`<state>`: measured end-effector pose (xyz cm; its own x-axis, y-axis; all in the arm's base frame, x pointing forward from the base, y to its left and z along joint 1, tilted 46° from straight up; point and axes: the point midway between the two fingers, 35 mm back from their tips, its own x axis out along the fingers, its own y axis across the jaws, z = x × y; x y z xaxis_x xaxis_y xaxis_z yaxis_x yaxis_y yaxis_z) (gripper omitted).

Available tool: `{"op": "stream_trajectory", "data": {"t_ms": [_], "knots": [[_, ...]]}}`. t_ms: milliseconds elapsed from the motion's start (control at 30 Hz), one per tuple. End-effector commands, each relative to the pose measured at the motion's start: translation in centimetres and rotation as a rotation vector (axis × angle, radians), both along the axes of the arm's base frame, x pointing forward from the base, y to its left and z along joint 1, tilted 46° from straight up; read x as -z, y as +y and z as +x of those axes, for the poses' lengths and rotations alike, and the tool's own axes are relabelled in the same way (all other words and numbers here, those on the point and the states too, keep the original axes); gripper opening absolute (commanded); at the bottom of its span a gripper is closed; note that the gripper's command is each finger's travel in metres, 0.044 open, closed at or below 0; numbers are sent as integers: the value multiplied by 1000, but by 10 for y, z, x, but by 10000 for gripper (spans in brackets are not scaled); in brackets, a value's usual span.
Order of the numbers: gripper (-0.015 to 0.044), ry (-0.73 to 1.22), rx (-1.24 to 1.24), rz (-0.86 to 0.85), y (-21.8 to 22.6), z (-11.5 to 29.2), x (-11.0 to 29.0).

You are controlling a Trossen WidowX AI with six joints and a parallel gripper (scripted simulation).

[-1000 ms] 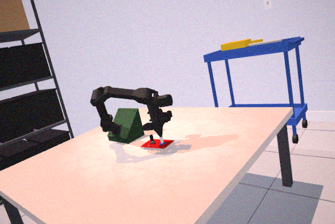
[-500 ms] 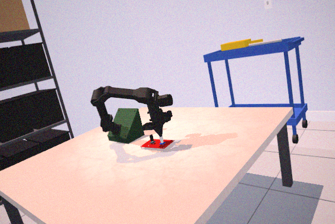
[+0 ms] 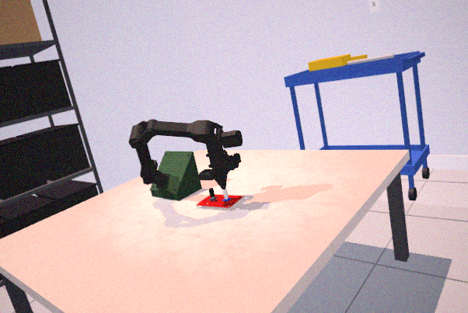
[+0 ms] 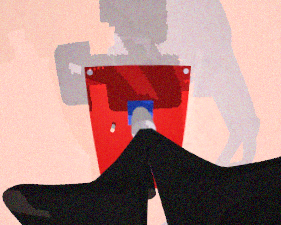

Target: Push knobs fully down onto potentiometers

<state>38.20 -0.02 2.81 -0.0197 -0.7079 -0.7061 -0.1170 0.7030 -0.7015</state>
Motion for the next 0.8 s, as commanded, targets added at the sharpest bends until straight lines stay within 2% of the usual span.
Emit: {"op": "stream_trajectory", "data": {"t_ms": [0, 67, 400, 633, 767], "knots": [[0, -2, 1, -1, 5, 0, -3], [0, -2, 1, -1, 7, 0, -5], [263, 1, -3, 0, 8, -7, -5], [440, 6, -4, 12, 36, -91, -16], [440, 9, -1, 7, 38, -144, -20]]}}
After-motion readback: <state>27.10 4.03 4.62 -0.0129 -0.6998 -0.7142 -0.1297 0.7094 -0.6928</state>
